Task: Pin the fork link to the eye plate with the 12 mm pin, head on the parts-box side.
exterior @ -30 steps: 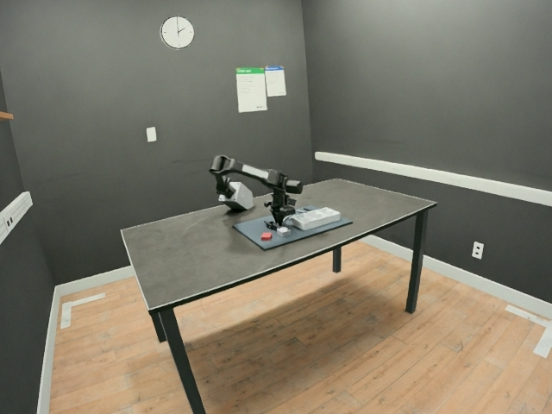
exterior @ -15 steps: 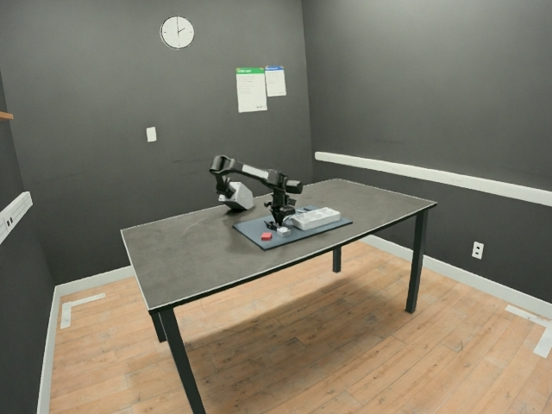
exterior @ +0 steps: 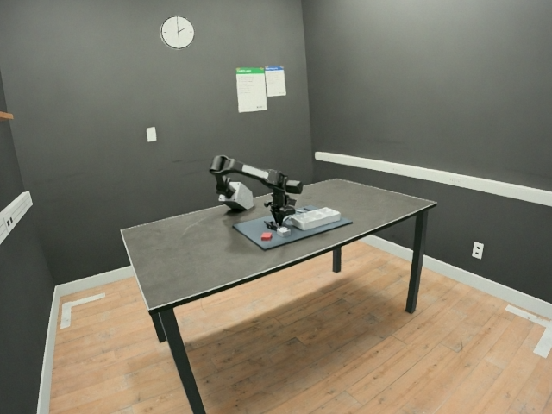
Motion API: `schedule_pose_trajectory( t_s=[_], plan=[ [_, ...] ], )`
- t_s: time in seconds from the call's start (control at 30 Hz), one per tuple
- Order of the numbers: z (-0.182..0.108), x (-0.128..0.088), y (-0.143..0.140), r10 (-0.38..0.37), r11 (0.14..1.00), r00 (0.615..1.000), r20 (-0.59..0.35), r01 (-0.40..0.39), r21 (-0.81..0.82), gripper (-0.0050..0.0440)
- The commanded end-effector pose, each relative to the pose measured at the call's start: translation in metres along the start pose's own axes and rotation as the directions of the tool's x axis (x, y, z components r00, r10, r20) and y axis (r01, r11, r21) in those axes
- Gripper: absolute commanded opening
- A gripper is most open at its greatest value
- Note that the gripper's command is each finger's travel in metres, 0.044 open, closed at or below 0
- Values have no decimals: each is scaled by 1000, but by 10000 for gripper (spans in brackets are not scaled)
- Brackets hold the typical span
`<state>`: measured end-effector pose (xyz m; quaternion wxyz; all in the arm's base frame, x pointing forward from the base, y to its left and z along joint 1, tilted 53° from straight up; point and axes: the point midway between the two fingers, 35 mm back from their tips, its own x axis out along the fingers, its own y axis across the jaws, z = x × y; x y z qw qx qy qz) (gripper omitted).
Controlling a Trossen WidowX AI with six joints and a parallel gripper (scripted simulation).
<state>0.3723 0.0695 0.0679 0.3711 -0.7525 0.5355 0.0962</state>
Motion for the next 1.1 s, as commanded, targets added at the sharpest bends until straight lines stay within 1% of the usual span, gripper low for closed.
schedule_pose_trajectory(
  t_s=[0.0, 1.07],
  plan=[
    [-5, -5, -5, -14, 1000, 1000, 7, 14, 16, -50],
    [-9, -5, -5, -15, 1000, 1000, 5, 15, 15, -50]
  ],
)
